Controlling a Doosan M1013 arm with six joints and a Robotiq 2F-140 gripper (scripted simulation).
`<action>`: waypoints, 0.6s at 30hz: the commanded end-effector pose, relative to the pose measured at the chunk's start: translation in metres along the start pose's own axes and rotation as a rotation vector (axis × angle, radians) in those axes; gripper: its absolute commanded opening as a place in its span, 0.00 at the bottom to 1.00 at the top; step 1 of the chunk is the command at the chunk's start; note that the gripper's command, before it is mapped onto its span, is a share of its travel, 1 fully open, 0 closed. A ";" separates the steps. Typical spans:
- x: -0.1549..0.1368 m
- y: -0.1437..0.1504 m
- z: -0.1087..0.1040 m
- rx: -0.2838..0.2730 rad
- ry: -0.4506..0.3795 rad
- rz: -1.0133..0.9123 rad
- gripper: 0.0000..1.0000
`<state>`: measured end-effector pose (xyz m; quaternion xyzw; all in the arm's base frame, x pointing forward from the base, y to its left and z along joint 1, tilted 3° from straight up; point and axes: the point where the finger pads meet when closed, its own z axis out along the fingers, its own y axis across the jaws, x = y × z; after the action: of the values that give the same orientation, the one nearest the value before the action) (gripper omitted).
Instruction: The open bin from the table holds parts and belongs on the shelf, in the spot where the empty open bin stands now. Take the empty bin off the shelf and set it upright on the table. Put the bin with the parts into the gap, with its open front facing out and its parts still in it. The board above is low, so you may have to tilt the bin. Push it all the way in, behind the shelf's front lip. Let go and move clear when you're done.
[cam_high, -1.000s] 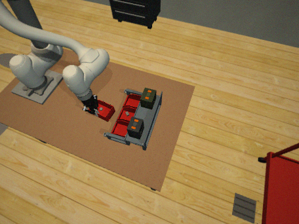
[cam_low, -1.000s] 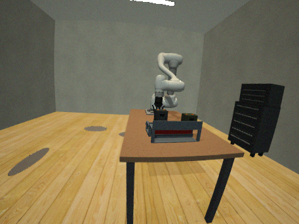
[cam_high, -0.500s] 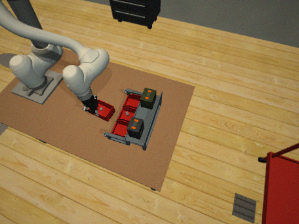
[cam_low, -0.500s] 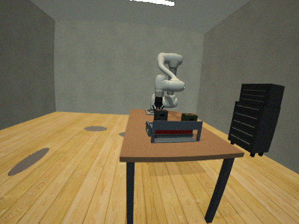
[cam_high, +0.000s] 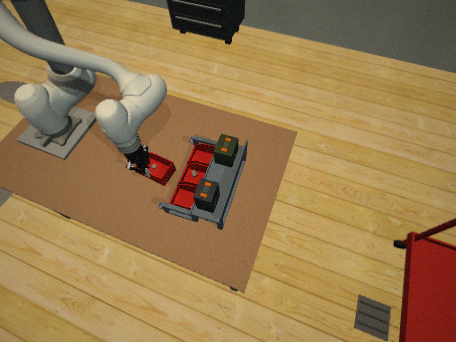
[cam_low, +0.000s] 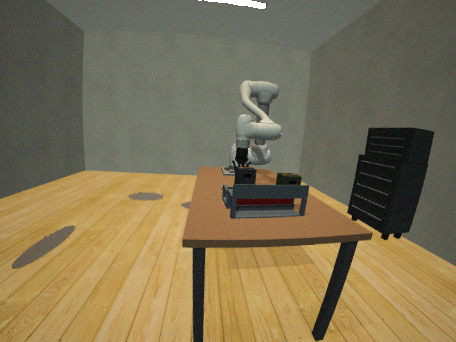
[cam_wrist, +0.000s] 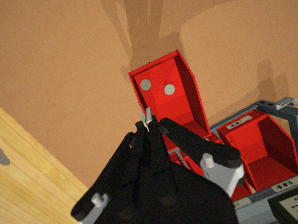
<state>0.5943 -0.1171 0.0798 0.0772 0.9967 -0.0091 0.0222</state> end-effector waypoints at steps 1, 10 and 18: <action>0.001 -0.001 0.002 -0.004 0.001 0.004 0.10; 0.001 -0.001 -0.003 -0.004 0.001 0.004 0.10; 0.001 -0.001 -0.014 -0.004 0.001 0.004 0.10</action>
<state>0.5917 -0.1165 0.0880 0.0773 0.9967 -0.0089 0.0211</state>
